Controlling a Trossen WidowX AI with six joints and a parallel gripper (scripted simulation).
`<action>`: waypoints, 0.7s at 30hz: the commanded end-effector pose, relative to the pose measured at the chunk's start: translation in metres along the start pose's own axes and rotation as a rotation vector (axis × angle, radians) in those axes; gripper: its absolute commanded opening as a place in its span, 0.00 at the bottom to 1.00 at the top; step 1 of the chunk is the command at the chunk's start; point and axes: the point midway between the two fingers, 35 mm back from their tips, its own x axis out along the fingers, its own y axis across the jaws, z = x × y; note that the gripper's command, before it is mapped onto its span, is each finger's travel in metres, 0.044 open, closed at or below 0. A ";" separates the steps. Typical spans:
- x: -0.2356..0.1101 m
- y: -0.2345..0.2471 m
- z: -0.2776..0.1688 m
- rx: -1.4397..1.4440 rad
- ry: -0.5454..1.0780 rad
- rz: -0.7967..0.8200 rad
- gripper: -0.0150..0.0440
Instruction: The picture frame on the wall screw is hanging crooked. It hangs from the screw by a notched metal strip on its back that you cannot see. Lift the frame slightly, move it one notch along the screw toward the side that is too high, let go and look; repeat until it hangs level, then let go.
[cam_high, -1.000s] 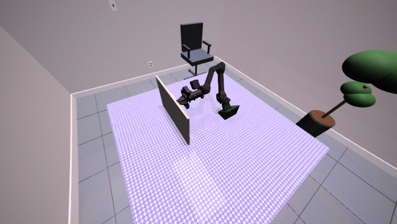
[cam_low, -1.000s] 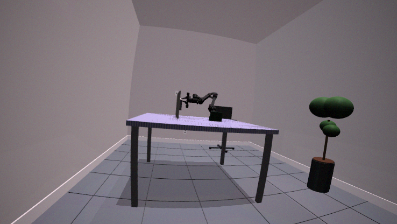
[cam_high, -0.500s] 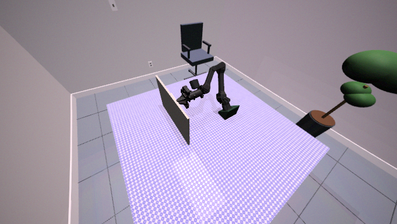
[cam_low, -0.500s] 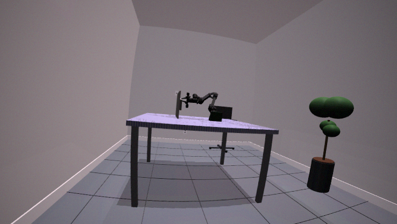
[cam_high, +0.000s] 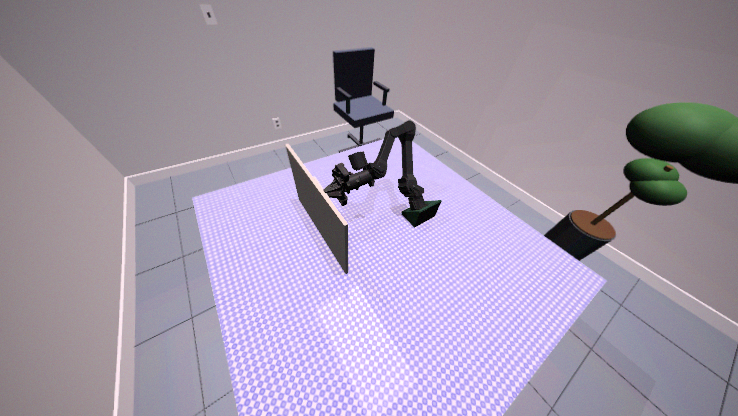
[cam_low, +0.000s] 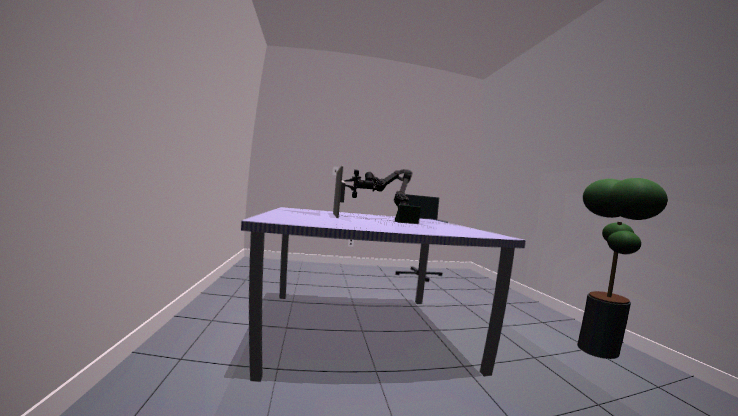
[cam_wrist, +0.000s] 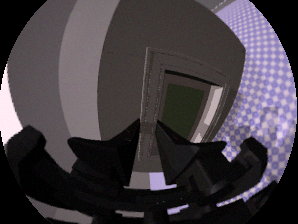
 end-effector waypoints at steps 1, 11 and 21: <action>0.000 0.003 0.001 0.003 -0.003 0.016 0.25; 0.000 -0.001 0.001 0.002 -0.003 0.016 0.25; 0.000 -0.004 0.001 0.002 -0.003 0.016 0.25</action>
